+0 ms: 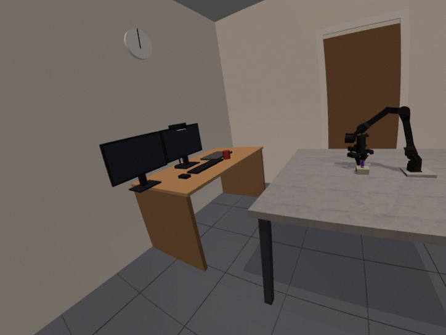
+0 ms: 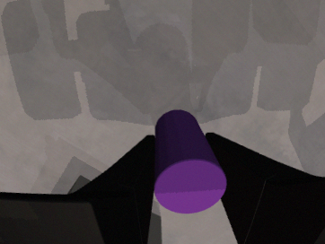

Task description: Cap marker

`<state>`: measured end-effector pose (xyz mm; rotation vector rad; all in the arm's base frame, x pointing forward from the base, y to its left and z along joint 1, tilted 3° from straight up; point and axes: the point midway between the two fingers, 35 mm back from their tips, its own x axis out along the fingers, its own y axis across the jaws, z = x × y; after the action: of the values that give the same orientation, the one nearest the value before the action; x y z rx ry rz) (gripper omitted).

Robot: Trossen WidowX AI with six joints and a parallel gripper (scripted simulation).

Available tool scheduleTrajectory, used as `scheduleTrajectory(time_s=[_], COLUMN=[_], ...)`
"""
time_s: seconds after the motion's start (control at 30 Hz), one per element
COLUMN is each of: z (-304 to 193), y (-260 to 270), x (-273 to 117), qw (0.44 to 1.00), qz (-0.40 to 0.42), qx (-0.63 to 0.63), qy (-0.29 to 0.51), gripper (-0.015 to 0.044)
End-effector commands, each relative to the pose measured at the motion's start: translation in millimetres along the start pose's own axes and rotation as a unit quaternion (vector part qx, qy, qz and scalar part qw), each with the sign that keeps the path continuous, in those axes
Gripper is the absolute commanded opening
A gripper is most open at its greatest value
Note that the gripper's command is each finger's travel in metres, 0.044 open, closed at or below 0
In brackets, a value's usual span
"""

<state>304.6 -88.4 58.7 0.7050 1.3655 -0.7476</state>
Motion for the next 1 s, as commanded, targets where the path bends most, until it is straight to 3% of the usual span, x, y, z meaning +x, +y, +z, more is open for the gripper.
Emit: scheduleTrajectory(time_s=[0.0, 0.1, 0.2, 0.97], z=[-1, -1, 0, 0], y=[0, 0, 0, 0], x=[1, 1, -3, -60], qw=[1.000, 1.000, 1.000, 1.000], qz=[0.000, 0.000, 0.000, 0.000], qx=[-0.003, -0.003, -0.003, -0.003], qy=[0.001, 0.001, 0.001, 0.001], gripper=[0.0096, 0.0076, 0.0000, 0.0000])
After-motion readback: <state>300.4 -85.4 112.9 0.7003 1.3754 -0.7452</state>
